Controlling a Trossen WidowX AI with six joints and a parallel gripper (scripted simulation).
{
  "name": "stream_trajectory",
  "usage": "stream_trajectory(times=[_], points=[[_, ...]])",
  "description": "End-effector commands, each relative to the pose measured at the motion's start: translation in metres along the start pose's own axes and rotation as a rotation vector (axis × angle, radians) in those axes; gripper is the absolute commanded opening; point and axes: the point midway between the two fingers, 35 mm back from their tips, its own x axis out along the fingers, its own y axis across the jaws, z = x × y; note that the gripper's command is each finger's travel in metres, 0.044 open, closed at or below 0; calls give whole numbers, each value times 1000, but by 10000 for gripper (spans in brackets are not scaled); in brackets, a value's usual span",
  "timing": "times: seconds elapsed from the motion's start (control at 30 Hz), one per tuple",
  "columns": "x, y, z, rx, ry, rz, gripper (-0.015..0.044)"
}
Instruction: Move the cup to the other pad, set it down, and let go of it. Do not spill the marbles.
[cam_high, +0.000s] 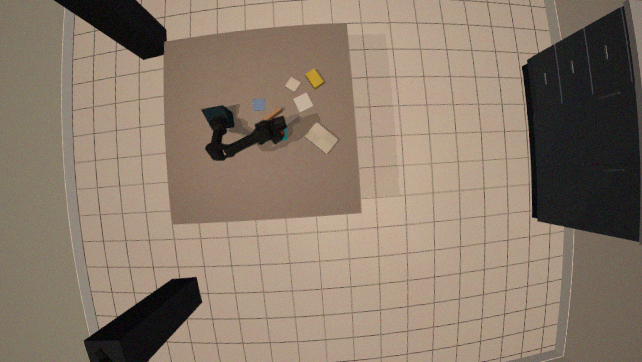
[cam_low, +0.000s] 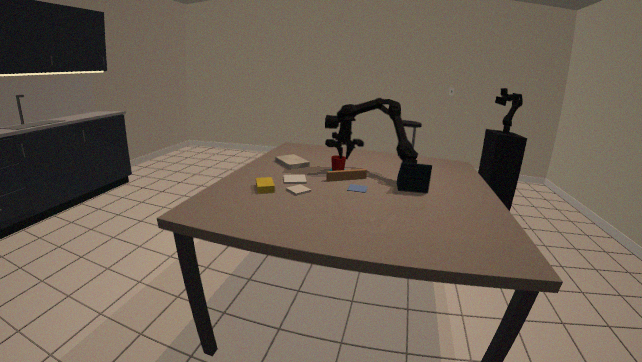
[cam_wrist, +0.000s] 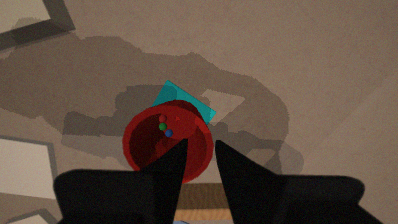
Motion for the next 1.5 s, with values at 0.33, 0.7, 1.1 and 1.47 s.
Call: stream_trajectory(times=[0.33,0.7,1.1,1.47], points=[[-18,1,0,4,1,0,128],[-32,0,0,2,-1,-2,128],[-34,0,0,-9,-5,0,440],[-71,2,1,-44,-9,9,440]])
